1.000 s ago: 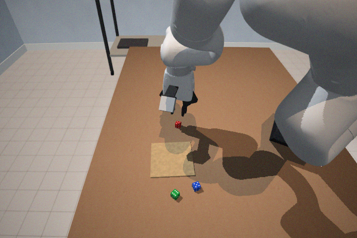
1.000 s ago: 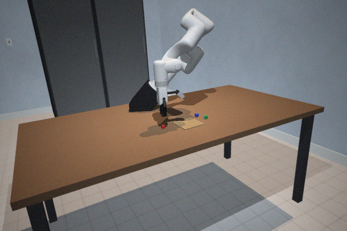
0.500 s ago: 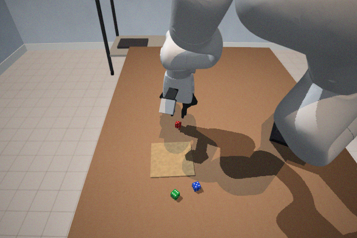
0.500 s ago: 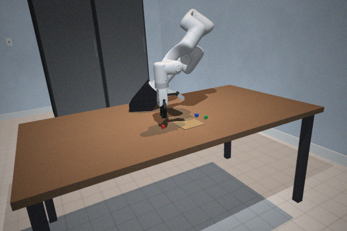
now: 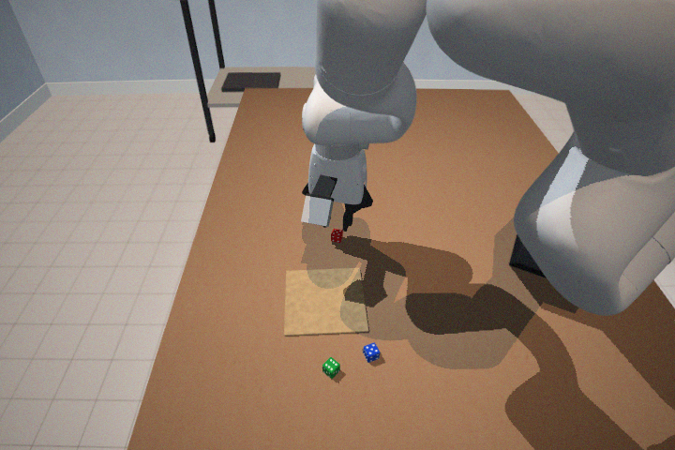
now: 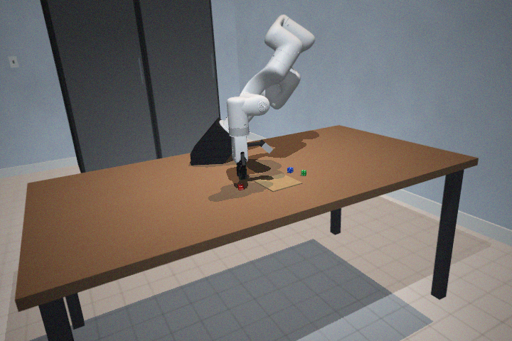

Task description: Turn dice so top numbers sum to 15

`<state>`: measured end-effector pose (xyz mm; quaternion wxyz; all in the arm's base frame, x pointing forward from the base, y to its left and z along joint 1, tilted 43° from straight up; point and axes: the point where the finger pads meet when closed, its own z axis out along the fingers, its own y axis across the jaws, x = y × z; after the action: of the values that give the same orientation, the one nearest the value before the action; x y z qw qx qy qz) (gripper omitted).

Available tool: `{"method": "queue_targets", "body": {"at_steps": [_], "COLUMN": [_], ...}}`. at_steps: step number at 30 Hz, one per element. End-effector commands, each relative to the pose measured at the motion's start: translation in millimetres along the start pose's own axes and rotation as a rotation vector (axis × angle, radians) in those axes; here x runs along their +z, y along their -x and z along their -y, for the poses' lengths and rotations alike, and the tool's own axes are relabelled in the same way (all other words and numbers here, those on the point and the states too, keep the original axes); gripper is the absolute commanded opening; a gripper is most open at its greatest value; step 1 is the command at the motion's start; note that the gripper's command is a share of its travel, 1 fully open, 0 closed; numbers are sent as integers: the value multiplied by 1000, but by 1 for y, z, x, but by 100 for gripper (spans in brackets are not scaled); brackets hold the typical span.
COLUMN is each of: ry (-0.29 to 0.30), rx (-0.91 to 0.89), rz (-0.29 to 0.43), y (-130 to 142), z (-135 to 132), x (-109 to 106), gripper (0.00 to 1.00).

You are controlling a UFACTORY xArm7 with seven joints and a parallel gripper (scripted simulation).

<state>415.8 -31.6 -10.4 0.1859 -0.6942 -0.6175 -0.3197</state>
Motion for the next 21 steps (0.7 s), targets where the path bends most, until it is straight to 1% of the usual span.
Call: {"method": "queue_targets", "body": {"at_steps": [1, 14, 21], "ry": [4, 4, 4], "rx": [1, 1, 1], "rz": [3, 3, 3], "y": [1, 1, 1], "z": [-1, -1, -1], "x": [4, 17, 20], "gripper": [36, 36, 36]}}
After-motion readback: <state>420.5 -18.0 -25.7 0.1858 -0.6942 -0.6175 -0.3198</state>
